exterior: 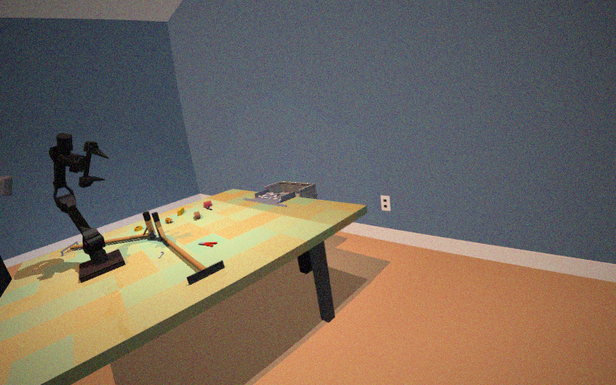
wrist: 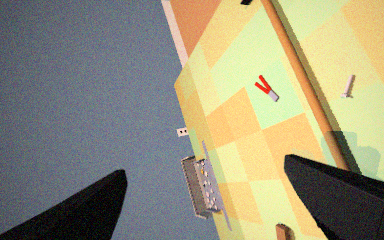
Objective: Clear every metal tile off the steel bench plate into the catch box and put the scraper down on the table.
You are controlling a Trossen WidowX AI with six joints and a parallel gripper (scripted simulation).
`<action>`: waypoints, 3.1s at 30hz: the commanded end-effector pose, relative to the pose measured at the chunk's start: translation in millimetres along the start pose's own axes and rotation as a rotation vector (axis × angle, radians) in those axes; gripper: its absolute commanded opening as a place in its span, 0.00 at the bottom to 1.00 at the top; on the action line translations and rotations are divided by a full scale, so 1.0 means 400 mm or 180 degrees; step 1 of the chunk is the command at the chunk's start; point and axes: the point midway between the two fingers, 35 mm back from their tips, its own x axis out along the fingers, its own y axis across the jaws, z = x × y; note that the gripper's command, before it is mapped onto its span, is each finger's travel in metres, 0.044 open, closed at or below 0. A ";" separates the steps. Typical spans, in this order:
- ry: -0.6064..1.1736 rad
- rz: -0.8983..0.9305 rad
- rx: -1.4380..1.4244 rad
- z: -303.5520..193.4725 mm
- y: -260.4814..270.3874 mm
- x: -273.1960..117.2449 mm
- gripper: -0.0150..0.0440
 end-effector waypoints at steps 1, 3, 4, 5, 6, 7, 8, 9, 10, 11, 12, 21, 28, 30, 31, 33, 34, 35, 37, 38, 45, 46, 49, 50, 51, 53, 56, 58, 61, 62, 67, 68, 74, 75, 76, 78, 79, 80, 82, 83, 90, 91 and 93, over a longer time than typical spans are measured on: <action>-0.0111 -0.0045 -0.0363 0.022 0.009 0.007 1.00; -0.0158 -0.0076 -0.0532 0.032 0.011 0.012 1.00; -0.0181 -0.0092 -0.0617 0.037 0.012 0.014 1.00; -0.0203 -0.0109 -0.0702 0.042 0.013 0.017 1.00; -0.0225 -0.0126 -0.0787 0.046 0.014 0.019 1.00; -0.0247 -0.0144 -0.0872 0.051 0.015 0.021 1.00; -0.0269 -0.0162 -0.0957 0.056 0.016 0.023 1.00; -0.0290 -0.0181 -0.1042 0.061 0.017 0.026 1.00; -0.0311 -0.0200 -0.1127 0.066 0.018 0.028 1.00; -0.0331 -0.0220 -0.1212 0.070 0.019 0.030 1.00; -0.0351 -0.0240 -0.1297 0.075 0.020 0.033 1.00; -0.0517 -0.0445 -0.2061 0.116 0.030 0.053 1.00; -0.0624 -0.0631 -0.2652 0.147 0.038 0.069 1.00; -0.0650 -0.0689 -0.2820 0.155 0.041 0.073 1.00; -0.0663 -0.0718 -0.2904 0.160 0.042 0.075 1.00; -0.0687 -0.0779 -0.3072 0.168 0.045 0.080 1.00; -0.0698 -0.0810 -0.3156 0.172 0.046 0.082 1.00; -0.0709 -0.0841 -0.3239 0.176 0.048 0.084 1.00; -0.0729 -0.0905 -0.3406 0.184 0.051 0.089 1.00; -0.0739 -0.0938 -0.3489 0.188 0.052 0.091 1.00; -0.0790 -0.1175 -0.4054 0.214 0.062 0.106 1.00; -0.0792 -0.1194 -0.4095 0.216 0.063 0.107 1.00; -0.0793 -0.1200 -0.4109 0.216 0.063 0.107 1.00; -0.0793 -0.1200 -0.4109 0.216 0.063 0.107 1.00; -0.0793 -0.1200 -0.4109 0.216 0.063 0.107 1.00; -0.0793 -0.1200 -0.4109 0.216 0.063 0.107 1.00; -0.0793 -0.1200 -0.4109 0.216 0.063 0.107 1.00; -0.0793 -0.1200 -0.4109 0.216 0.063 0.107 1.00; -0.0793 -0.1200 -0.4109 0.216 0.063 0.107 1.00; -0.0793 -0.1200 -0.4109 0.216 0.063 0.107 1.00; -0.0793 -0.1200 -0.4109 0.216 0.063 0.107 1.00; -0.0793 -0.1200 -0.4109 0.216 0.063 0.107 1.00; -0.0793 -0.1200 -0.4109 0.216 0.063 0.107 1.00; -0.0793 -0.1200 -0.4109 0.216 0.063 0.107 1.00; -0.0793 -0.1200 -0.4109 0.216 0.063 0.107 1.00; -0.0793 -0.1200 -0.4109 0.216 0.063 0.107 1.00; -0.0793 -0.1200 -0.4109 0.216 0.063 0.107 1.00; -0.0793 -0.1200 -0.4109 0.216 0.063 0.107 1.00; -0.0790 -0.1200 -0.4116 0.215 0.063 0.107 1.00; -0.0779 -0.1202 -0.4137 0.213 0.063 0.108 1.00; -0.0637 -0.1220 -0.4431 0.184 0.057 0.120 1.00; -0.0617 -0.1222 -0.4475 0.180 0.056 0.122 1.00; -0.0576 -0.1226 -0.4563 0.171 0.054 0.125 1.00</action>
